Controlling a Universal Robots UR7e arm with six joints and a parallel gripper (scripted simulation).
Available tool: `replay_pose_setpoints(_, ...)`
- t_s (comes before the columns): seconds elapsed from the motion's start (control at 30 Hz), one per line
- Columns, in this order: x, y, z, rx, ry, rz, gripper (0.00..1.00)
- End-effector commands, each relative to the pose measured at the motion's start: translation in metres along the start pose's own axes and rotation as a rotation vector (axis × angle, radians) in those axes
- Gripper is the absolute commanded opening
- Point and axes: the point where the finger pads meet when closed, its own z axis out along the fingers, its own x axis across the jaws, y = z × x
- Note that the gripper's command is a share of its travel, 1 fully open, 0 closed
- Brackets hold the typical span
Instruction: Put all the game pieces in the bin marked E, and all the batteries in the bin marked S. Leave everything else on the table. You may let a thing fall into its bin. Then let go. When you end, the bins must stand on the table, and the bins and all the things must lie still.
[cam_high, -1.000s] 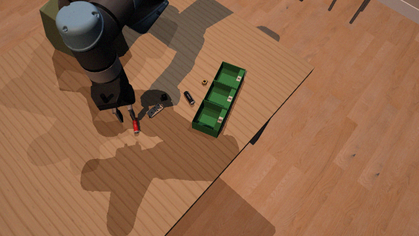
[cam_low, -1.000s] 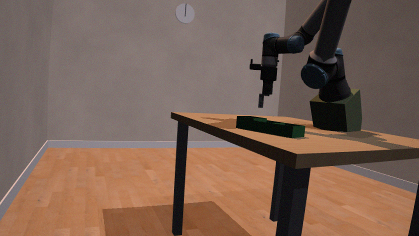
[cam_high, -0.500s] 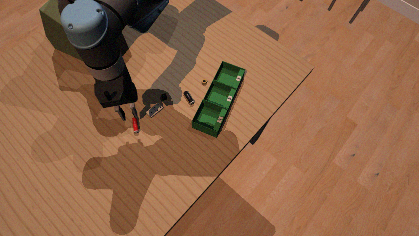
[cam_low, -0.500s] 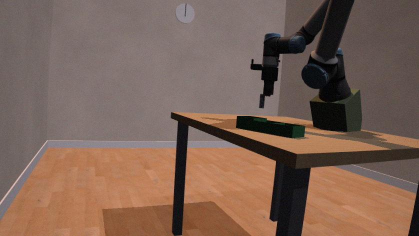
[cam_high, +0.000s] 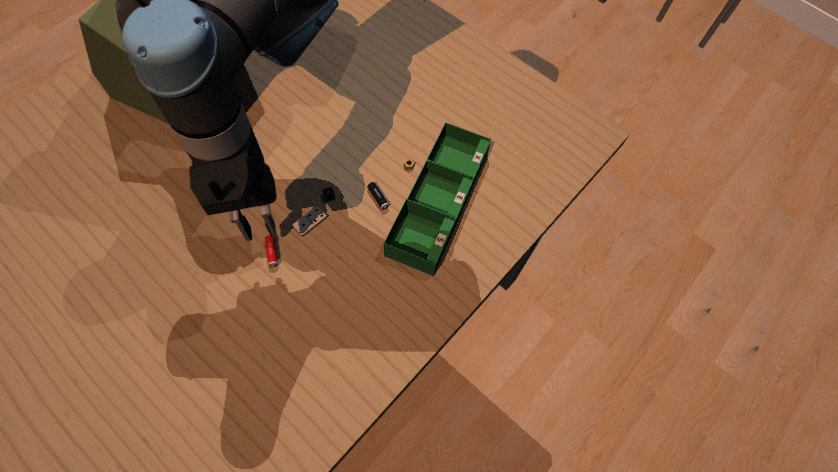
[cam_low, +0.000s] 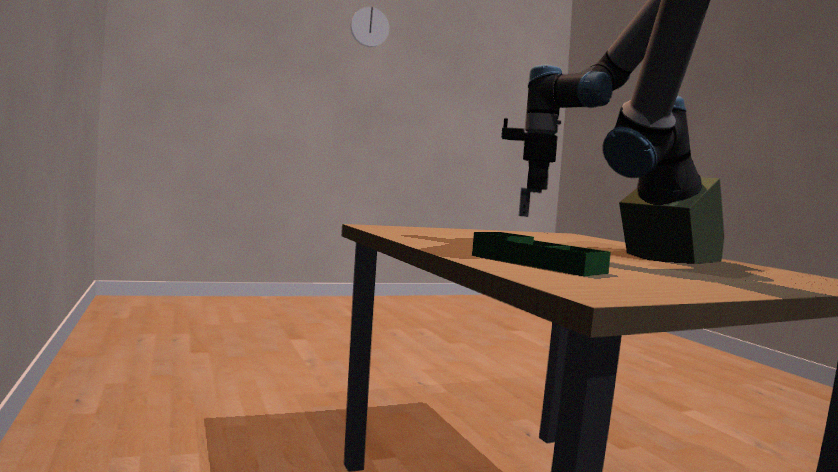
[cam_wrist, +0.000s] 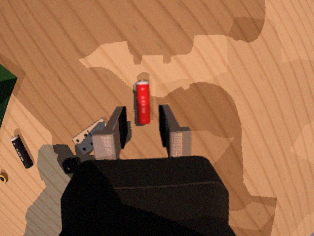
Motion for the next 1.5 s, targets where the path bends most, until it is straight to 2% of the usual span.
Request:
replay_pose_setpoints(0.0, 0.000, 0.000, 0.000, 0.001, 0.000, 0.000, 0.60)
replay_pose_setpoints(0.47, 0.000, 0.000, 0.000, 0.001, 0.000, 0.000, 0.60)
replay_pose_setpoints(0.9, 0.001, -0.002, 0.052, 0.001, 0.000, 0.000, 0.60)
replay_pose_setpoints(0.97, 0.001, -0.002, 0.052, 0.001, 0.000, 0.000, 0.60)
replay_pose_setpoints(1.07, 0.001, -0.003, 0.062, 0.001, 0.000, 0.000, 0.60)
replay_pose_setpoints(1.47, 0.001, -0.003, 0.062, 0.001, 0.000, 0.000, 0.60)
